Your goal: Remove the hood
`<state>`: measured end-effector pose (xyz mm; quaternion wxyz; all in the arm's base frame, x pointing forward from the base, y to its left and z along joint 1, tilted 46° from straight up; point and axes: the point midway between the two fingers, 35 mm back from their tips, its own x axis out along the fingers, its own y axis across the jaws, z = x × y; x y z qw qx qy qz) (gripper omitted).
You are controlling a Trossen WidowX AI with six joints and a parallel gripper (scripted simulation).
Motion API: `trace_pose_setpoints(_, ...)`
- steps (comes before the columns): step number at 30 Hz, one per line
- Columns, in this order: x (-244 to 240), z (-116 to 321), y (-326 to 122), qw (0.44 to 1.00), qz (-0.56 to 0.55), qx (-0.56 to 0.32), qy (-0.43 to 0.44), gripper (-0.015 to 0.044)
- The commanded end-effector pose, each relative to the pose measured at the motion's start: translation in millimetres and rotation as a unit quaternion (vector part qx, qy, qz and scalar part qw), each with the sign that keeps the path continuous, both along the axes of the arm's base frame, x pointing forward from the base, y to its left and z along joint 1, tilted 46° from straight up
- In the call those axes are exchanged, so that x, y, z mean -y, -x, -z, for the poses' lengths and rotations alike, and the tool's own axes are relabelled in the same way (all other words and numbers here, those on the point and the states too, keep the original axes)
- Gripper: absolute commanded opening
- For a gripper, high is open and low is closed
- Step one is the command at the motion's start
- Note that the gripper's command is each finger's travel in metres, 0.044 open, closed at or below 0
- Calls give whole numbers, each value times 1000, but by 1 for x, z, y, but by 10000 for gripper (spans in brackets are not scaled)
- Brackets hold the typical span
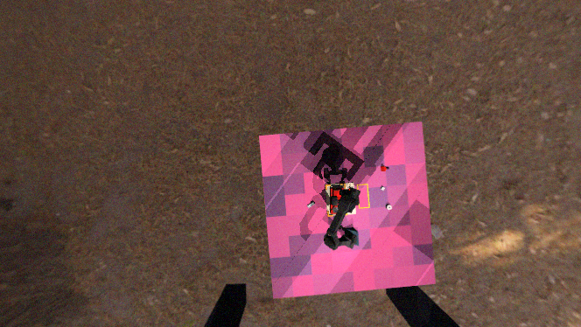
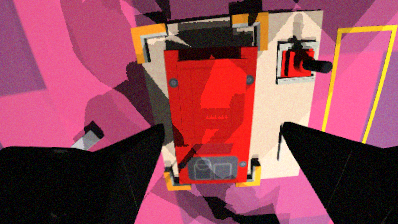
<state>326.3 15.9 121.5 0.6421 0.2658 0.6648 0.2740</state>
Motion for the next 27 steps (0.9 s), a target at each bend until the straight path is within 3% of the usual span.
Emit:
trace_pose_setpoints(1, -3, 0, -1, 1000, -4, 1, -5, 440)
trace_pose_setpoints(27, -15, 11, -1, 1000, -4, 2, -5, 440)
